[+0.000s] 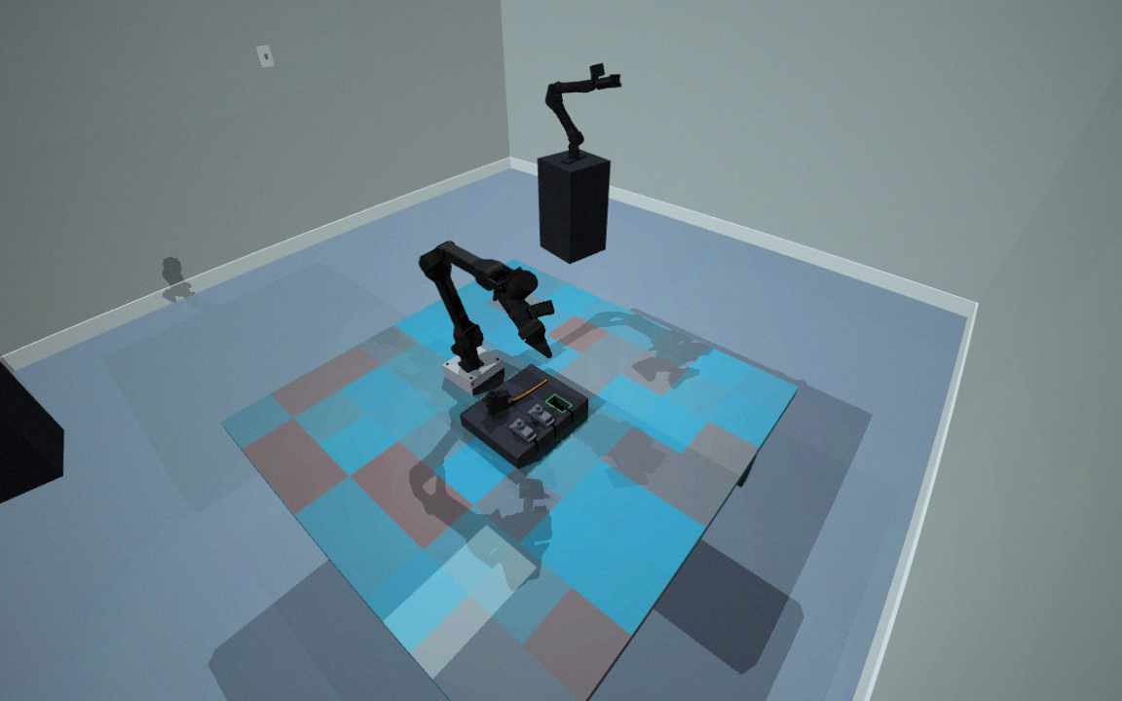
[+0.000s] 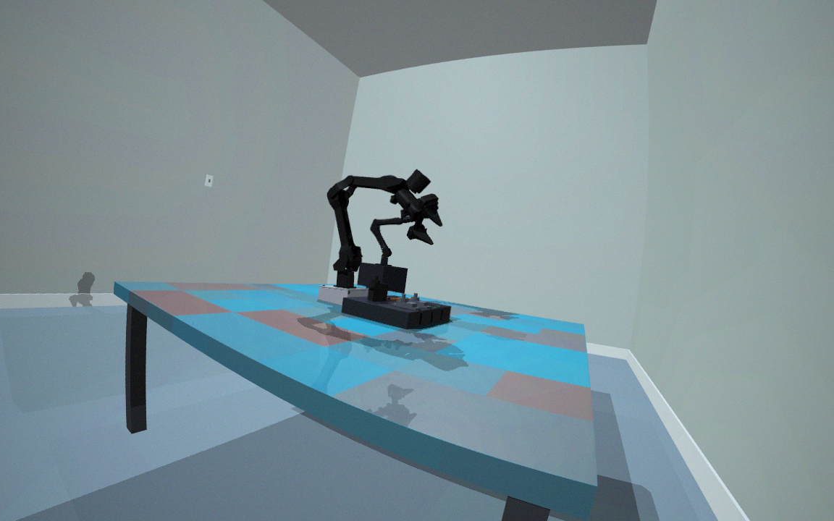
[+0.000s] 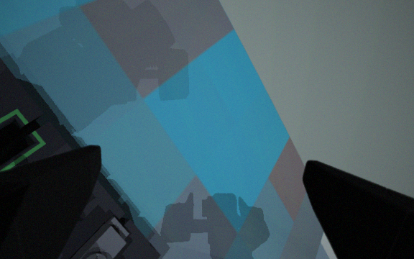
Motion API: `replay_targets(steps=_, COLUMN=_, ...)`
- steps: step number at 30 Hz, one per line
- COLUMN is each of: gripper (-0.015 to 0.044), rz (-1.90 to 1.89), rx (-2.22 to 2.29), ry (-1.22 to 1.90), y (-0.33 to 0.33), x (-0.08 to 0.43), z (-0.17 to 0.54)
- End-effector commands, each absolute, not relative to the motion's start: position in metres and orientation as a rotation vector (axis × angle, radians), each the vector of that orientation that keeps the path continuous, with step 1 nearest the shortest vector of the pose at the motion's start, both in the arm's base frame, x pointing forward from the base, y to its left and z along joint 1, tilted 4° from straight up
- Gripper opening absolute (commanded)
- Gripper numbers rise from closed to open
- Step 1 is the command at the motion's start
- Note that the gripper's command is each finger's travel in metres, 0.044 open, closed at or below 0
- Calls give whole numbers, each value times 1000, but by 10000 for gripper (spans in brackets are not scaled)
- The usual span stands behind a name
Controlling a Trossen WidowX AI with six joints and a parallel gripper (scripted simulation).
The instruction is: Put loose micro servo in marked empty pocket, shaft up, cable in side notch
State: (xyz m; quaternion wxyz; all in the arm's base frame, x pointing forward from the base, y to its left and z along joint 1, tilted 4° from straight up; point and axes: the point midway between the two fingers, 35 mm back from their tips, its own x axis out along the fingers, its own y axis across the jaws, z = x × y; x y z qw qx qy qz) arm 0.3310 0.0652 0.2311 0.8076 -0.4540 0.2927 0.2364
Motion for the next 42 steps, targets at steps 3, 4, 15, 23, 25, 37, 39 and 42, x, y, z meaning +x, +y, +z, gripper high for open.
replay_targets(steps=3, gripper=440, rz=589, rx=-1050, ry=789, y=43, x=317, z=195)
replay_targets(steps=4, gripper=440, rz=606, rx=-1062, ry=817, y=39, x=314, z=189)
replay_targets(steps=15, gripper=440, rz=833, rx=-1135, ry=1103, y=3, x=272, z=137)
replay_targets(steps=23, gripper=440, rz=1050, rx=-1121, ry=1275, y=-15, x=234, z=113)
replay_targets(steps=25, gripper=440, rz=1103, rx=-1110, ry=1308, y=-18, x=225, z=109)
replay_targets(steps=37, gripper=440, rz=1123, rx=-1105, ry=1319, y=-19, x=221, z=86)
replay_targets(steps=39, gripper=440, rz=1123, rx=-1105, ry=1319, y=-19, x=221, z=82)
replay_targets(steps=42, gripper=440, rz=1123, rx=-1105, ry=1319, y=-19, x=221, z=81)
